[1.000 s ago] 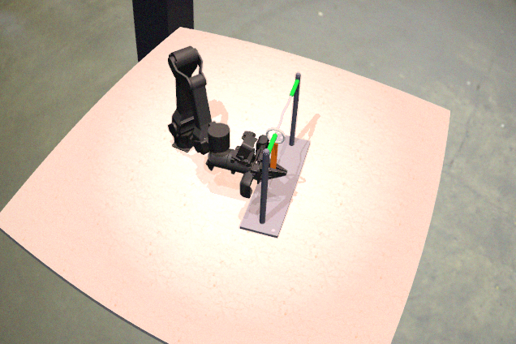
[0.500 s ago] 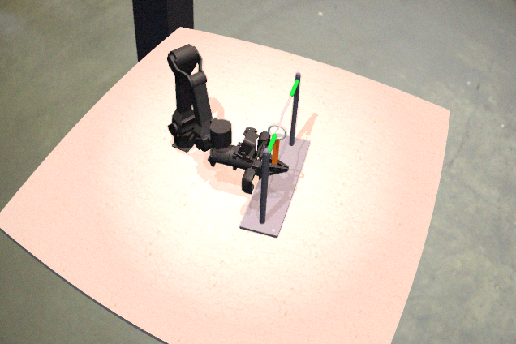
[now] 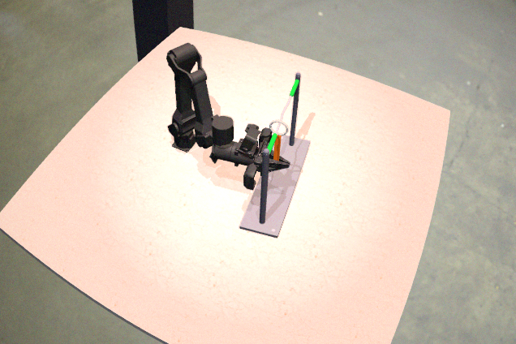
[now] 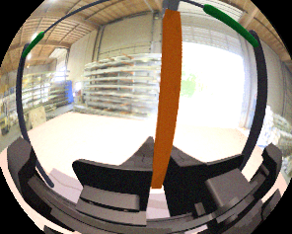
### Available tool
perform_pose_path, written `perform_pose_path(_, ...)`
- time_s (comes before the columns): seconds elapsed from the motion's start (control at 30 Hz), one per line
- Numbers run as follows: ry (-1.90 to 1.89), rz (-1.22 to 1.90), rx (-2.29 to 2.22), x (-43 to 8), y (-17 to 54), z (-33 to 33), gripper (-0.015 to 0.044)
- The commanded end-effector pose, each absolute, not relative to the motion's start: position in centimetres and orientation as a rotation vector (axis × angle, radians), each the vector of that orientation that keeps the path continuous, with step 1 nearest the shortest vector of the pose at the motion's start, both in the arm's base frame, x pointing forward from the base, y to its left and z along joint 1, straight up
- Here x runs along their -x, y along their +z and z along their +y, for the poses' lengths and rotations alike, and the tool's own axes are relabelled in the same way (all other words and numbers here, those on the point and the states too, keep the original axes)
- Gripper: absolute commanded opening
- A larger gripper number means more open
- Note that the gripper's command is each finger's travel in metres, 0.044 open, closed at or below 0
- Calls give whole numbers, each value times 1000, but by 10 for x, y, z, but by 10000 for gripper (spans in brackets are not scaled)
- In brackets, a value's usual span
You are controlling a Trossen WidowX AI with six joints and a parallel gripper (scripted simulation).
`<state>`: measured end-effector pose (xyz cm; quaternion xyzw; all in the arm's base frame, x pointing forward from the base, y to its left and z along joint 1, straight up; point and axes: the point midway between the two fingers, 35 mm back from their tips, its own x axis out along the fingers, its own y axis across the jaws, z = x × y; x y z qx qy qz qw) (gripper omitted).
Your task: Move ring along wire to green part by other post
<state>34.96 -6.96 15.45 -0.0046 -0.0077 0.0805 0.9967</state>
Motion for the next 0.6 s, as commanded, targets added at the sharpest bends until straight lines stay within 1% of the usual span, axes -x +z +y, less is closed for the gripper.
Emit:
perform_pose_path(0.0,160,-22,18,-348,156,-66,-150)
perform_pose_path(0.57,205,-27,94,-348,157,-59,-150)
